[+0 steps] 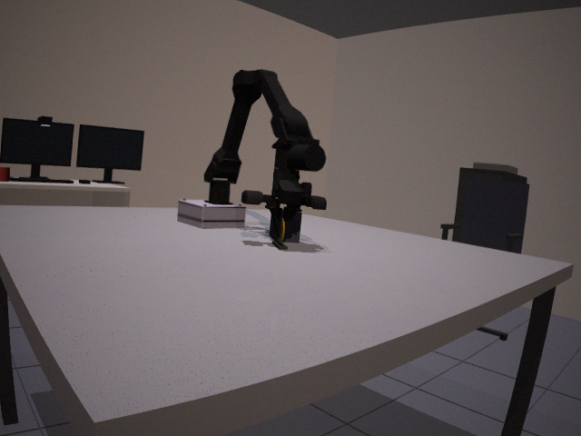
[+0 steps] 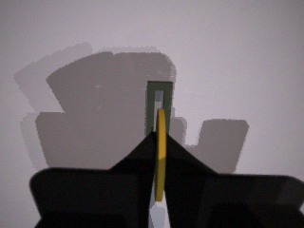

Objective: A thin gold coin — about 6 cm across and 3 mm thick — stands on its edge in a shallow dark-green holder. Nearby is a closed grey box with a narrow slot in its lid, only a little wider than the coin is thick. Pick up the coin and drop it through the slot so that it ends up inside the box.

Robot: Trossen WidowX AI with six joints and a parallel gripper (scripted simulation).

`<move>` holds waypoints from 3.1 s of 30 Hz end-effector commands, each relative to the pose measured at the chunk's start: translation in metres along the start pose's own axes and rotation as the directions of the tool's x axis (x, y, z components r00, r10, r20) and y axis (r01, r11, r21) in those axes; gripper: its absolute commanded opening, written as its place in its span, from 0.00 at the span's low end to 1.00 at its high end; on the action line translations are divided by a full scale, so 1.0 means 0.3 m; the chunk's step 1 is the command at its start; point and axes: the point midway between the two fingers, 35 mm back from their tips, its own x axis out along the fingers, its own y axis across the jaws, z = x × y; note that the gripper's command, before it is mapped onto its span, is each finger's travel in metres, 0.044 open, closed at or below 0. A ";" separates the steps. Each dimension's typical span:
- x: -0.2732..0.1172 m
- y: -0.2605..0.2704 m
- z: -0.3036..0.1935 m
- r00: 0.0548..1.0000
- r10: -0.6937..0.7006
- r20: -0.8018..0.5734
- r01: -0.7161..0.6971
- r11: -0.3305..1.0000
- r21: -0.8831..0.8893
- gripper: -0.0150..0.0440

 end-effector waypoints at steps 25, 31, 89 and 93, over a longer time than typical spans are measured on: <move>-0.234 0.003 0.005 1.000 0.000 0.005 0.000 1.000 -0.005 0.25; -0.280 0.001 -0.001 1.000 0.000 0.004 0.000 1.000 -0.005 0.25; -0.284 0.124 -0.379 1.000 0.006 -0.006 -0.006 1.000 0.029 0.25; -0.287 0.125 -0.372 1.000 0.008 -0.006 -0.008 1.000 0.026 0.25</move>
